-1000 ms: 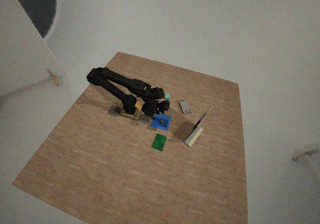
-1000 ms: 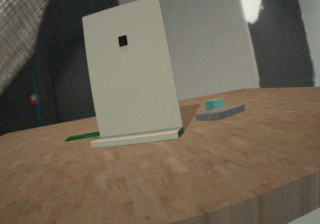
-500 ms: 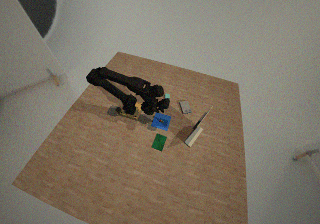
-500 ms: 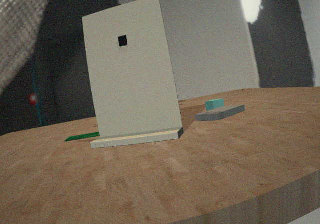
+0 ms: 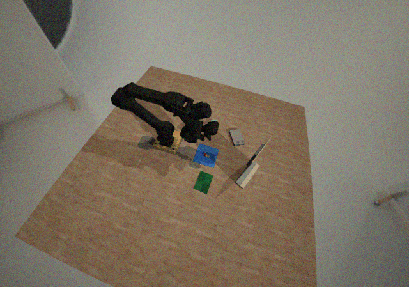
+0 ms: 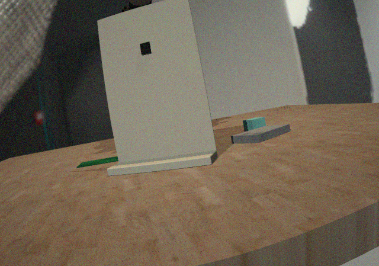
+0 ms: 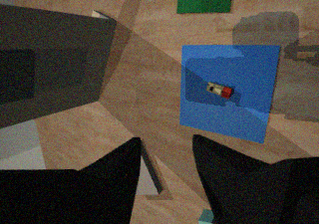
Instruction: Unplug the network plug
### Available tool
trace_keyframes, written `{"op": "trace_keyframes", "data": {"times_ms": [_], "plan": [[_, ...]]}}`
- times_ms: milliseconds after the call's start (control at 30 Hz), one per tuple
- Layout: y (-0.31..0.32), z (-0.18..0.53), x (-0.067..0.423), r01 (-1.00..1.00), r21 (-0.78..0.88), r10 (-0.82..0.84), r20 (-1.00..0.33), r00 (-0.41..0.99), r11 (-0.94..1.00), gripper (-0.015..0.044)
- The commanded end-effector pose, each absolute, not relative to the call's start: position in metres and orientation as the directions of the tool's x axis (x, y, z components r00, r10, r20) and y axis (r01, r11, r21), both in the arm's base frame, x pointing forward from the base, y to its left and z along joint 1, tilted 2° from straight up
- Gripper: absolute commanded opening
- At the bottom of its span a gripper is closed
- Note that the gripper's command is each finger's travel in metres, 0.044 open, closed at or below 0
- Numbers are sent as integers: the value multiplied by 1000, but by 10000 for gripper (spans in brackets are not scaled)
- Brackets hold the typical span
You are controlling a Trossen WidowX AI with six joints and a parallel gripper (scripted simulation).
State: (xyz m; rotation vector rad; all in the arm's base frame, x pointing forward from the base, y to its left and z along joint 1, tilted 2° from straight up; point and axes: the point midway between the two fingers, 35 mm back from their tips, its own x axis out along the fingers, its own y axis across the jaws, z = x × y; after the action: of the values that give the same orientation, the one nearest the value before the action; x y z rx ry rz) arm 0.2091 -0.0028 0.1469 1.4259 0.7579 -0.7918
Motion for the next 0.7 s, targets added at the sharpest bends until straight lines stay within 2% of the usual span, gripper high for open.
{"op": "trace_keyframes", "data": {"times_ms": [0, 667], "plan": [[-3, 161, 211, 835, 549, -24, -835, 549, -14, 156], [-3, 216, 207, 833, 553, -26, -833, 552, -16, 156]]}}
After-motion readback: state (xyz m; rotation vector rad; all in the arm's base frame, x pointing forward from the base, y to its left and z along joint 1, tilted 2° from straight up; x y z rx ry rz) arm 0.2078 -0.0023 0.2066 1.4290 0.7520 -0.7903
